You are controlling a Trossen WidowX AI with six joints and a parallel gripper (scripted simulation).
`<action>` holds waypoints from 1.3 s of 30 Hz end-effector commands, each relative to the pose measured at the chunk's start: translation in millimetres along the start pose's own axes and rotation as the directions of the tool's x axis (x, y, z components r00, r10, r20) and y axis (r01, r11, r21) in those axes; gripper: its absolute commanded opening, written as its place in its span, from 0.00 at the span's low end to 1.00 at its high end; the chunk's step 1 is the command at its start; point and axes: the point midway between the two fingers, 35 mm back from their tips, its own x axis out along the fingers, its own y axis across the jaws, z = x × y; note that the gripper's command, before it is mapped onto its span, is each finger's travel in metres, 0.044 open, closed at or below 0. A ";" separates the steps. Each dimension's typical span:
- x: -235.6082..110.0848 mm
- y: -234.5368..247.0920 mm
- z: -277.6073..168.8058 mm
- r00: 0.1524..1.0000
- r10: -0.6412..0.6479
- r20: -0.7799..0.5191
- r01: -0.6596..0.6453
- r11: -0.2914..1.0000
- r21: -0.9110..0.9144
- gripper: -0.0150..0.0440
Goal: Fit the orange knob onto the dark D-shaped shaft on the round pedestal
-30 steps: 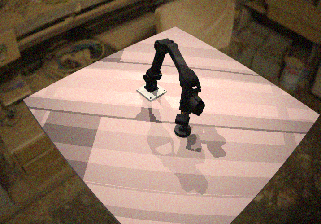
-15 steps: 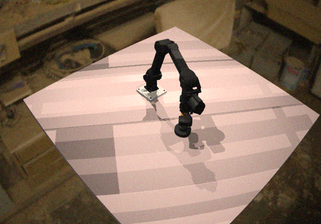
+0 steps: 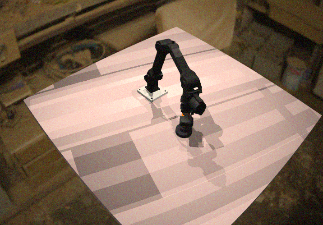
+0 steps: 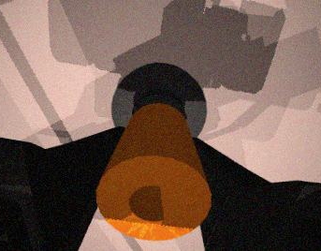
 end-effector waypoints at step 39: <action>-1.9 -0.5 -0.1 1.000 -0.002 -0.001 0.001 0.977 -0.214 0.25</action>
